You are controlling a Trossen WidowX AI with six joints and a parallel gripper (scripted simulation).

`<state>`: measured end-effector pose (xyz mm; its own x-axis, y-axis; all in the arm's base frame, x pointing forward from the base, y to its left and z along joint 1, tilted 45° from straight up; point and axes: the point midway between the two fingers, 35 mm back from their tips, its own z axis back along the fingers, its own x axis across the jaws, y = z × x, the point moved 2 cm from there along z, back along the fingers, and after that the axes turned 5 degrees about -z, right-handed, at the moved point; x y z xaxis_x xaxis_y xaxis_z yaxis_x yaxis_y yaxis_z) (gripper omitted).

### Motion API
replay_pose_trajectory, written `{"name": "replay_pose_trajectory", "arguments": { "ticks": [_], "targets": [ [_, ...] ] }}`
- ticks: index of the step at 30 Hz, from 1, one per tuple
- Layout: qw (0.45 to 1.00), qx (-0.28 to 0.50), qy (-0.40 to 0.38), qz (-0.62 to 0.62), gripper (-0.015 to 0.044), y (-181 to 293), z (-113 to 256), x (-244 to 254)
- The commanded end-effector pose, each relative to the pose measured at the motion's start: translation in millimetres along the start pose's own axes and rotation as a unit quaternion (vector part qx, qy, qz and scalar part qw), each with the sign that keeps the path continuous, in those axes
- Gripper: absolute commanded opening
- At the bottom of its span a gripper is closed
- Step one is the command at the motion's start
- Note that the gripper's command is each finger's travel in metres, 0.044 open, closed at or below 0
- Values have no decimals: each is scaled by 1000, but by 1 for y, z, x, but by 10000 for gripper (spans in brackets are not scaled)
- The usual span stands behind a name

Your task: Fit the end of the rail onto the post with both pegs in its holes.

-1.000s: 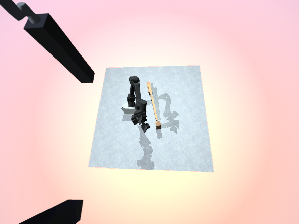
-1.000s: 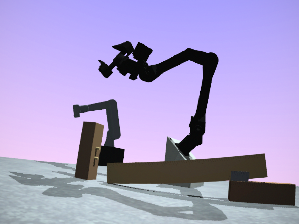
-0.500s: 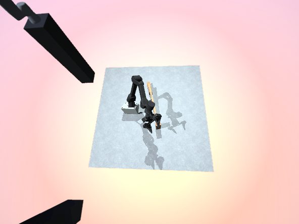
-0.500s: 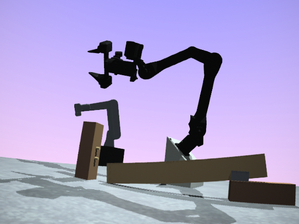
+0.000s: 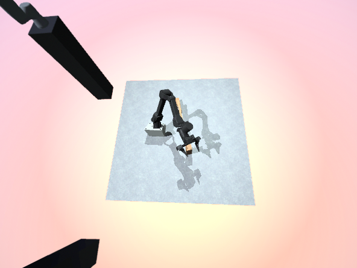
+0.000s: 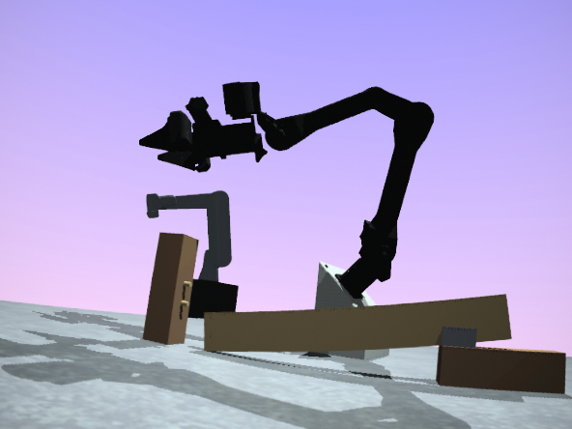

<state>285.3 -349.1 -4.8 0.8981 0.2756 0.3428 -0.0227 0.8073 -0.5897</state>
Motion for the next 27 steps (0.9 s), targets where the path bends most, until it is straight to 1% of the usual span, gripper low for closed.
{"name": "replay_pose_trajectory", "arguments": {
  "ticks": [1,8,14,16,18,27],
  "targets": [
    [939,121,-74,312,440,62,12,39],
    [850,175,-143,476,440,104,27,57],
    [737,207,-215,606,440,138,45,66],
    [687,219,-248,646,440,150,52,65],
    [617,230,-296,692,440,166,62,62],
    [410,218,-439,769,440,203,99,57]
  ]
}}
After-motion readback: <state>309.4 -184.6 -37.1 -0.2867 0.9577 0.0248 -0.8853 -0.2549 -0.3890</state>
